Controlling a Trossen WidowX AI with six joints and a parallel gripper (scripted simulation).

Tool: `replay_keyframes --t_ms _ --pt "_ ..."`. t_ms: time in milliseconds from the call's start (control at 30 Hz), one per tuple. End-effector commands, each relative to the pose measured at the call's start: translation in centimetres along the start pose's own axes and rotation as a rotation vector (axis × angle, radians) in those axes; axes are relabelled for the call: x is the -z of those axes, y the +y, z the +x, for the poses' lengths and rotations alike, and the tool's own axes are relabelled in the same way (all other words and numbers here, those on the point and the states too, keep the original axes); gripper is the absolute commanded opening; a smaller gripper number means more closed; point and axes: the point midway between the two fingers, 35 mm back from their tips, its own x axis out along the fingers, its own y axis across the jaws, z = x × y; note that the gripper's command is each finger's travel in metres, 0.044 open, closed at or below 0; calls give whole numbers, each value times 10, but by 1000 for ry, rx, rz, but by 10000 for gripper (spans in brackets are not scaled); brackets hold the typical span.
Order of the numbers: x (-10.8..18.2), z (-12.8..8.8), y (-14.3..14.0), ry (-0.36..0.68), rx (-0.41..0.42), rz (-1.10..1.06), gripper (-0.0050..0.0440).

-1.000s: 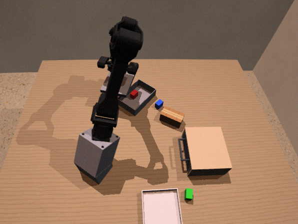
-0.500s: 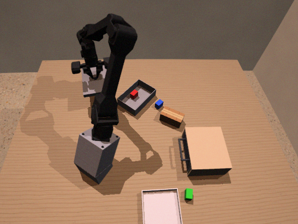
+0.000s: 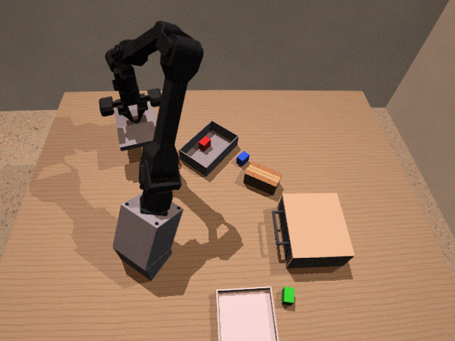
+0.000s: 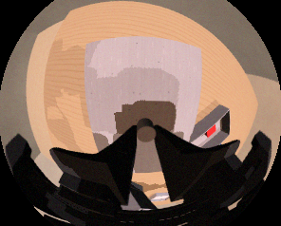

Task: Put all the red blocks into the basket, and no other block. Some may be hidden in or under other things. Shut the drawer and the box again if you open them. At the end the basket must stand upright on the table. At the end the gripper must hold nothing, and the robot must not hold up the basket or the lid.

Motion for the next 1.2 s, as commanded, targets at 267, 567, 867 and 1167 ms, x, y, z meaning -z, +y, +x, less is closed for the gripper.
replay_keyframes --t_ms 267,567,867,1167 --pt "3 60 2 10 0 -8 0" --pt "3 73 2 10 0 -8 0" --pt "3 87 2 10 0 -8 0" --pt "3 94 2 10 0 -8 0"
